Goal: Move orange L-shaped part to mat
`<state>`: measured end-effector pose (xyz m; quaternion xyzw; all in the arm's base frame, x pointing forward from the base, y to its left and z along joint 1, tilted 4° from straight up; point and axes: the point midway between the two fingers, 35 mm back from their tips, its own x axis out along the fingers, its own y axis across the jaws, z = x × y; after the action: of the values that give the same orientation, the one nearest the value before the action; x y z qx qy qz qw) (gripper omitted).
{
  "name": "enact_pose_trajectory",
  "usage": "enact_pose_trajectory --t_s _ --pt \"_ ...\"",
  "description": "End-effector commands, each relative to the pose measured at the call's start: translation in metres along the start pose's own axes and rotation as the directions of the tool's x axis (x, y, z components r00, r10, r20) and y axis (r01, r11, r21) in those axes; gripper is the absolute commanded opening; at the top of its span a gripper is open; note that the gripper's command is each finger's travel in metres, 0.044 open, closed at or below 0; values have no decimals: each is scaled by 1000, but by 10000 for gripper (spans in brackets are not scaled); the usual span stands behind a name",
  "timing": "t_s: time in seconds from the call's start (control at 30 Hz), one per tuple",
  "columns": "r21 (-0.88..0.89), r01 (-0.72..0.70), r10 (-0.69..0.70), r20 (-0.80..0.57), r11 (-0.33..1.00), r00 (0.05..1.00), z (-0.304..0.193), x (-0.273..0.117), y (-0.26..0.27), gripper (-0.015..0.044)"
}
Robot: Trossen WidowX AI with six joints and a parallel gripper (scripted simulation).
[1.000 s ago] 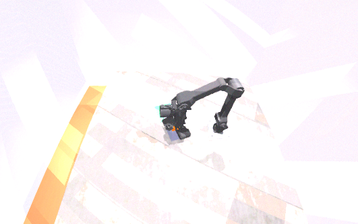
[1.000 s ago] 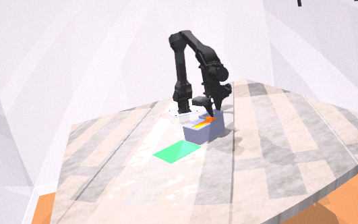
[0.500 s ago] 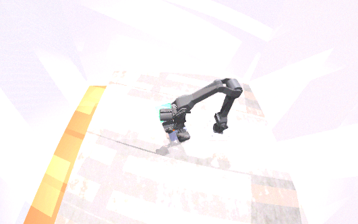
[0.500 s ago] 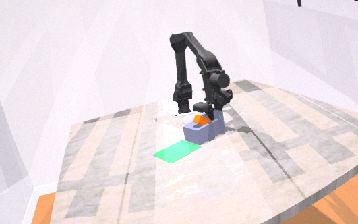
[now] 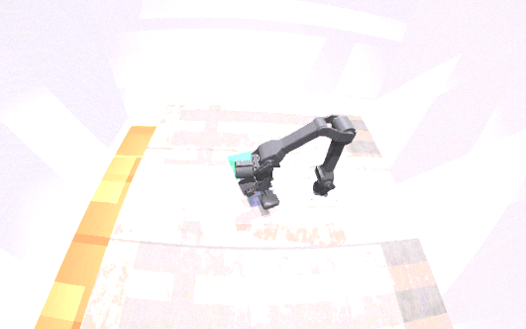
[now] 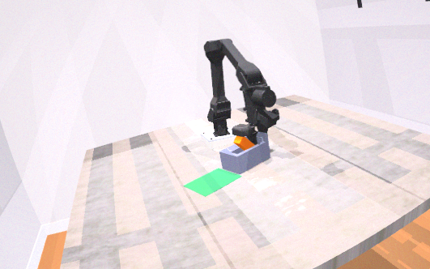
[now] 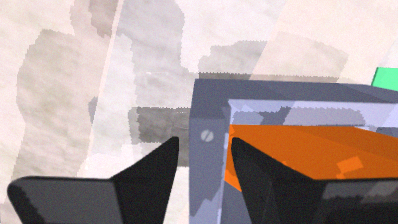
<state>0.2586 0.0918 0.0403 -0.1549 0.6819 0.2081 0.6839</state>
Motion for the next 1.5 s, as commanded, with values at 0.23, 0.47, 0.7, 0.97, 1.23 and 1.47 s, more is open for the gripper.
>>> enact_pose_trajectory --t_s 0.23,0.47,0.7,0.97,1.23,1.47 --pt "0 0 0 0 1000 1000 0 0 0 180" --pt "6 4 -4 -5 1000 1000 -1 -10 9 180" --pt "7 5 -5 -6 1000 1000 0 -19 10 180" --pt "7 7 -7 -6 1000 1000 0 -101 0 180" --pt "11 7 -7 2 1000 1000 0 -105 0 180" --pt "11 7 -7 2 1000 1000 0 -105 0 180"
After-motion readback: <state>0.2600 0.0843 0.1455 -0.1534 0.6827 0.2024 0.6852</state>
